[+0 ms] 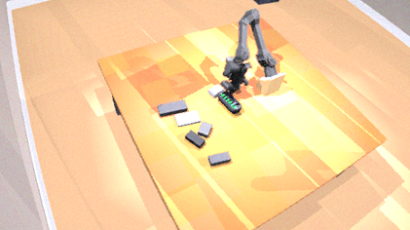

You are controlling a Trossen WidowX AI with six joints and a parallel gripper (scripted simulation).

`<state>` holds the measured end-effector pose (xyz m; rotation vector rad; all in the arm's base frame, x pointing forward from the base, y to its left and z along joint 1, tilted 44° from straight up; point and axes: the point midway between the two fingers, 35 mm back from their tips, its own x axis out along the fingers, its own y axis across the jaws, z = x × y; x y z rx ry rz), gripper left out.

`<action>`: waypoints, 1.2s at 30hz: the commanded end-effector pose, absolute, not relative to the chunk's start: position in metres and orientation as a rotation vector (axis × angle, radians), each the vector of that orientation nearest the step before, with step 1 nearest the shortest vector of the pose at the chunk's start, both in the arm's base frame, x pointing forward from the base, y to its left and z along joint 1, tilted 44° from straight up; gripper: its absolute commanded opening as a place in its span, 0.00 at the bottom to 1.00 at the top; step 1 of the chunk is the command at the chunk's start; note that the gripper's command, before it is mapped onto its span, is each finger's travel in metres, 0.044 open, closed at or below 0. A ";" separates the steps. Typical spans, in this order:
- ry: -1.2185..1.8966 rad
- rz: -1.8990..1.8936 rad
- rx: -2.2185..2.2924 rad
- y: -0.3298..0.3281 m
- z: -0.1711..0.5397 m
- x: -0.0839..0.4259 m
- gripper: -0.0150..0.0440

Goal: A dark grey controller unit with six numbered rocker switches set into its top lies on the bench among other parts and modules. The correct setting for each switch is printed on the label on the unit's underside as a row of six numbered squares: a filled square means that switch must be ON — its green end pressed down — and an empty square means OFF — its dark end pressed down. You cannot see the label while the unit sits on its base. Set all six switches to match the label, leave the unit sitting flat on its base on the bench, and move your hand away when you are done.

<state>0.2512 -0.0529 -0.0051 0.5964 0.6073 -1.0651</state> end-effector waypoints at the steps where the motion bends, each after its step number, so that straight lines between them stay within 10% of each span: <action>1: 0.618 -1.070 0.588 -0.057 -0.010 0.249 0.25; 36: 0.618 -1.070 0.589 -0.054 -0.011 0.262 0.25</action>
